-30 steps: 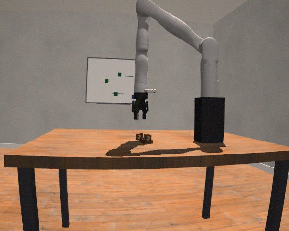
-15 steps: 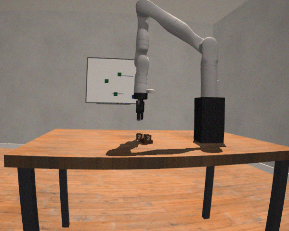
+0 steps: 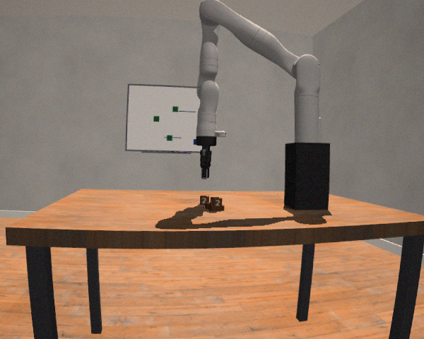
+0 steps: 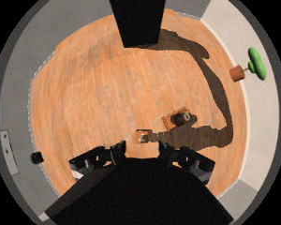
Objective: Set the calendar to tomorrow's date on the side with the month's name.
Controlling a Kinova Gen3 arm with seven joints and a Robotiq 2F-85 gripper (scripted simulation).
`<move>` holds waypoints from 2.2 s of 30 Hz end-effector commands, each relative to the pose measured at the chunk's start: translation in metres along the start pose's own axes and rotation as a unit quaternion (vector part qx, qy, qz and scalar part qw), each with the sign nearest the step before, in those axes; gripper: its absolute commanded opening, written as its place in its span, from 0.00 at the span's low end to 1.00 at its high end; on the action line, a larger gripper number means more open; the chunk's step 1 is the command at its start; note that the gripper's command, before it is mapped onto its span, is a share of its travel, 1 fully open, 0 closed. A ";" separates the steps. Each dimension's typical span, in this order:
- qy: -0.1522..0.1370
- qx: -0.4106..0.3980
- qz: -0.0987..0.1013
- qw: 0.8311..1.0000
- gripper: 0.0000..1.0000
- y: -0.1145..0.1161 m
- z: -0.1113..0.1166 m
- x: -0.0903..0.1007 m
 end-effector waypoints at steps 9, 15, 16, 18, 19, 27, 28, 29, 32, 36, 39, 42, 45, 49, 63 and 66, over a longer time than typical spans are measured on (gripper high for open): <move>-0.001 0.000 0.000 1.000 0.48 0.000 -0.001 0.001; -0.001 0.000 0.000 1.000 0.48 0.000 -0.001 0.001; -0.001 0.000 0.000 1.000 0.48 0.000 -0.001 0.001; -0.001 0.000 0.000 1.000 0.48 0.000 -0.001 0.001; -0.001 0.000 0.000 1.000 0.48 0.000 -0.001 0.001; -0.001 0.000 0.000 1.000 0.48 0.000 -0.001 0.001; -0.001 0.000 0.000 1.000 0.48 0.000 -0.001 0.001; -0.001 0.000 0.000 1.000 0.48 0.000 -0.001 0.000; -0.001 0.000 0.000 1.000 0.48 0.000 -0.001 0.000; -0.001 0.002 0.000 1.000 0.48 0.000 -0.001 0.000; -0.001 0.005 0.000 1.000 0.48 0.000 -0.001 -0.001; -0.001 0.009 0.001 1.000 0.48 0.000 0.000 -0.003; -0.001 0.012 0.001 1.000 0.48 0.000 0.000 -0.006; -0.001 0.012 0.001 1.000 0.48 0.000 0.000 -0.008; -0.001 0.012 0.001 1.000 0.48 -0.001 0.000 -0.029; -0.001 0.012 0.001 1.000 0.48 -0.001 0.000 -0.030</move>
Point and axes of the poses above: the point where the finger pads meet when closed, its own x axis back along the fingers, its own y axis across the jaws, z = x × y, the point moved 4 cm from there along x, back along the fingers, and after that the axes turned 11 degrees about x, right-handed, at the moved point
